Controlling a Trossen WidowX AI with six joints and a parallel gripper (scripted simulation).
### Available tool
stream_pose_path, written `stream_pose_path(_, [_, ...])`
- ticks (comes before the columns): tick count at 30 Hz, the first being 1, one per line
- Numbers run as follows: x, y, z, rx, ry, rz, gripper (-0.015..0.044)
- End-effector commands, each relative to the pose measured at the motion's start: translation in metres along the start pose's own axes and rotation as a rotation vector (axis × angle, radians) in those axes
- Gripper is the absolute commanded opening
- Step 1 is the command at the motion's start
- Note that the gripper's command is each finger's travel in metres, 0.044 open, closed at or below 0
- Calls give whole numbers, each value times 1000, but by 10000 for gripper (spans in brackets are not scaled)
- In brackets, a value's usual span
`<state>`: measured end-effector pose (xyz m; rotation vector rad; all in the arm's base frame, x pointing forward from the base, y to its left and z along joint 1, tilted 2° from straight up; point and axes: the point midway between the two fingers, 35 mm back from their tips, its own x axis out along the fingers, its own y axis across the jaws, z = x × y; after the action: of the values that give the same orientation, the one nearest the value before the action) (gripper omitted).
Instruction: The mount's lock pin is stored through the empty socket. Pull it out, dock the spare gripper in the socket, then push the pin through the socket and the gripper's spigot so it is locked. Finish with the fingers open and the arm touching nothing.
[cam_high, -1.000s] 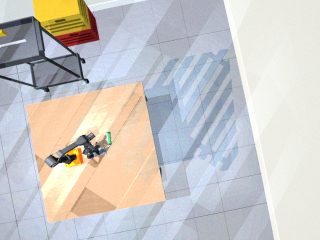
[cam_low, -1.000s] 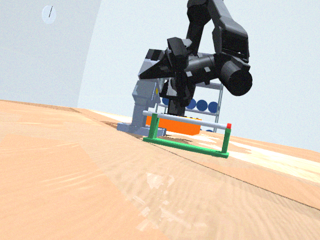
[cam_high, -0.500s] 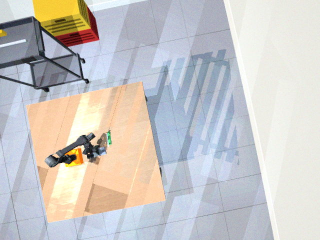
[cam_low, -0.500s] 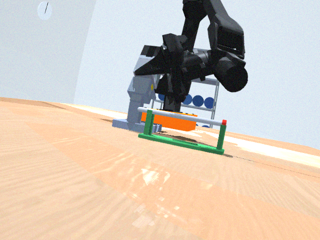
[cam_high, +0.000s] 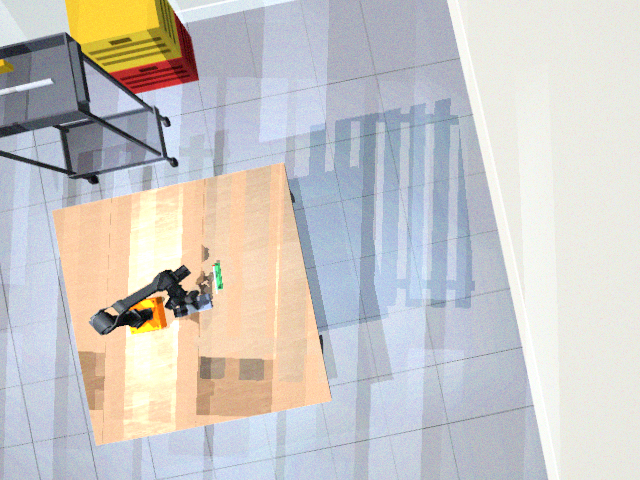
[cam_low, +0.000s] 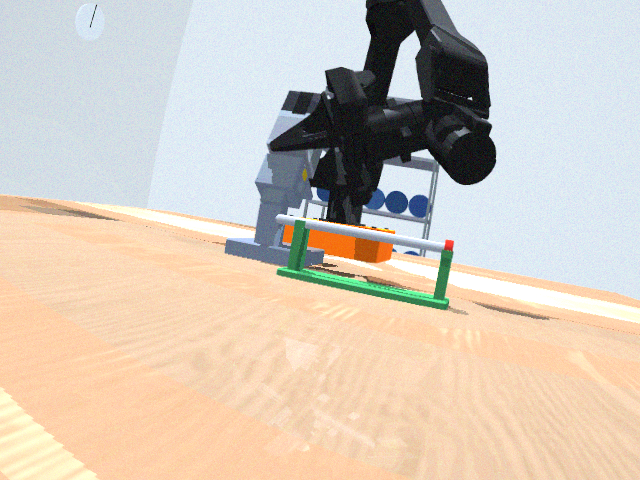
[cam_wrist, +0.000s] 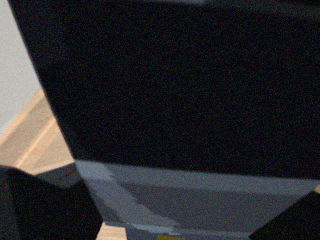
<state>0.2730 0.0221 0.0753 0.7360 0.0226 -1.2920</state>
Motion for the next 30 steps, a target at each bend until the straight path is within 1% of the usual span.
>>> stream_pose_path(1, [4, 2, -6, 41, 6, -1, 0])
stream_pose_path(21, [0, 0, 0, 0, 0, 0, 0])
stream_pose_path(30, [0, 0, 0, 0, 0, 0, 236])
